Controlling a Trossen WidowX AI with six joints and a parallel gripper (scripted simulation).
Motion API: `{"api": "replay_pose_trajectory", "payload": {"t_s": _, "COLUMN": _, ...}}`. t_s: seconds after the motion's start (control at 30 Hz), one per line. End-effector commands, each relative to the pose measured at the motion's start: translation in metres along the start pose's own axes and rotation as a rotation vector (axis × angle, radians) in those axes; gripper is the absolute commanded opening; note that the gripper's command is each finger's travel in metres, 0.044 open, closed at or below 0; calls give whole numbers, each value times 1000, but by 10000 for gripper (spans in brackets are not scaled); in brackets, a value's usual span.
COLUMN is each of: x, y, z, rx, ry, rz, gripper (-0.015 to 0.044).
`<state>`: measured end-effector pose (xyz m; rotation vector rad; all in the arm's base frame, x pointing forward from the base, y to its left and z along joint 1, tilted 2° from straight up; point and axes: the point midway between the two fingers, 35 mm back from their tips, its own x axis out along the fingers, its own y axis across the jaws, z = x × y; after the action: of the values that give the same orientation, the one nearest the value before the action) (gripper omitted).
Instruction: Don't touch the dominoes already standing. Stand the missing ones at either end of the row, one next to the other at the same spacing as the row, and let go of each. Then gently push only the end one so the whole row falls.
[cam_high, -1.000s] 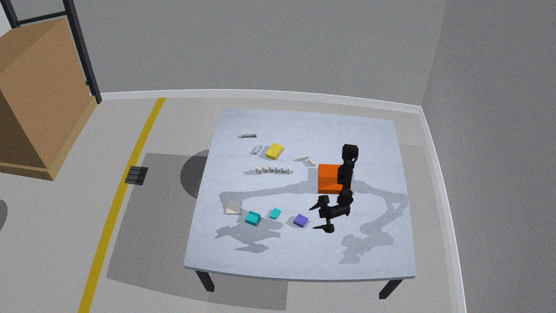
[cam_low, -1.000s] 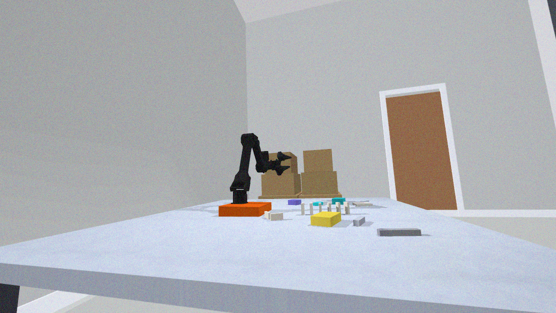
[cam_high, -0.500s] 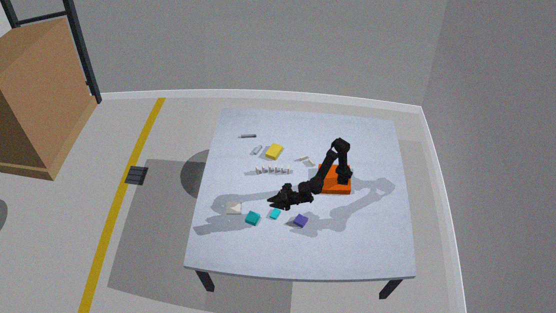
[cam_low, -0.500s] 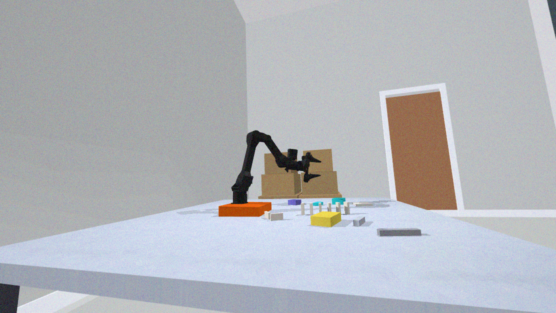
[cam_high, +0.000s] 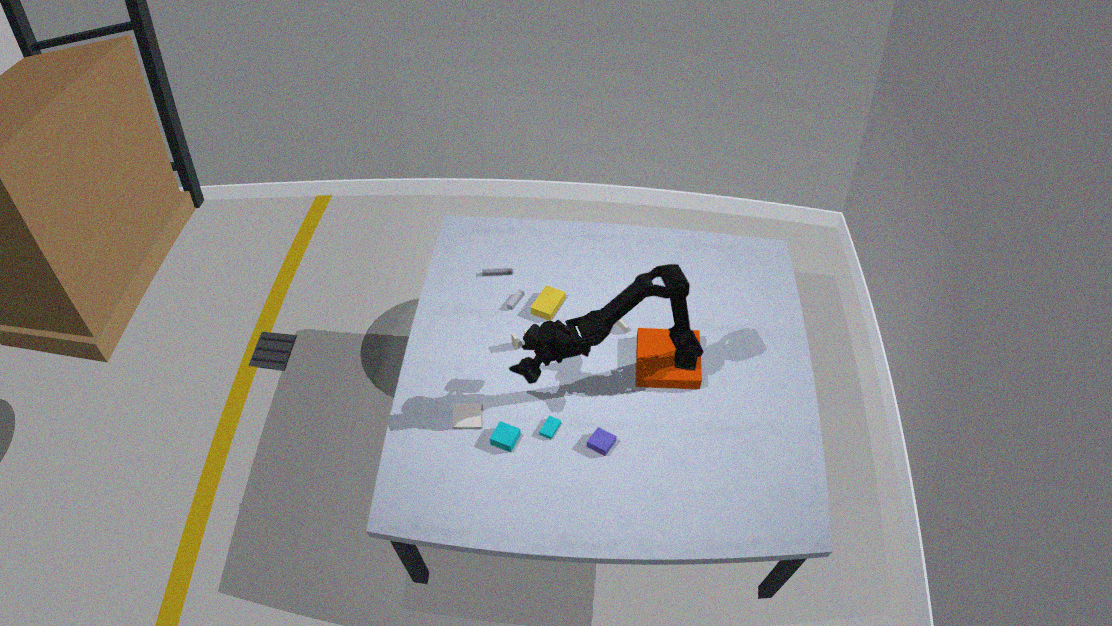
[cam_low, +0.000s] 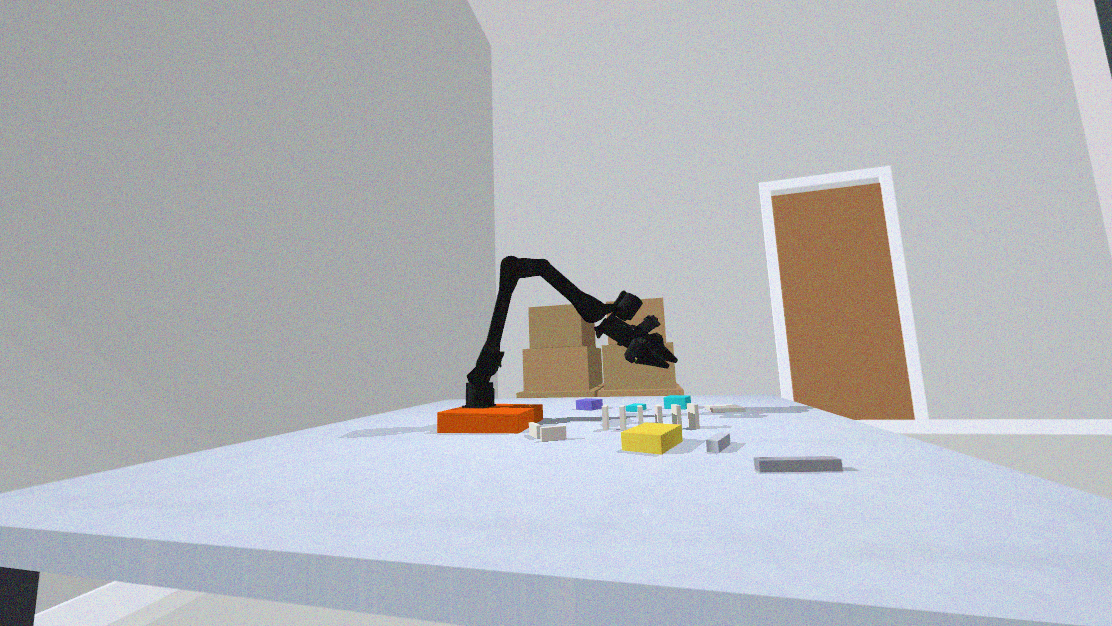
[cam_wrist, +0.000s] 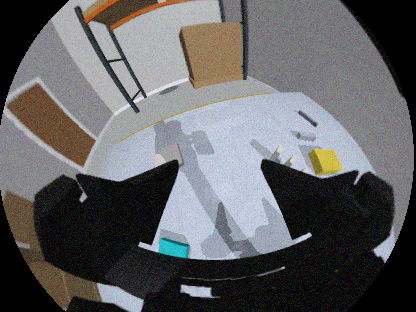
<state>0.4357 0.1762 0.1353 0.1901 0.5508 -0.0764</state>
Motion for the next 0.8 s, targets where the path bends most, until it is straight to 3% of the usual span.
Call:
{"api": "replay_pose_trajectory", "payload": {"t_s": 0.0, "x": 15, "y": -72, "z": 5, "rx": -251, "ry": 157, "rz": -104, "gripper": 440}}
{"api": "replay_pose_trajectory", "payload": {"t_s": 0.33, "x": -2, "y": -223, "z": -14, "rx": -612, "ry": 577, "rz": -151, "gripper": 440}}
{"api": "replay_pose_trajectory", "payload": {"t_s": 0.57, "x": -50, "y": -302, "z": -36, "rx": -775, "ry": 856, "rz": 46, "gripper": 440}}
{"api": "replay_pose_trajectory", "payload": {"t_s": 0.77, "x": -97, "y": -336, "z": -53, "rx": -825, "ry": 964, "rz": 260, "gripper": 440}}
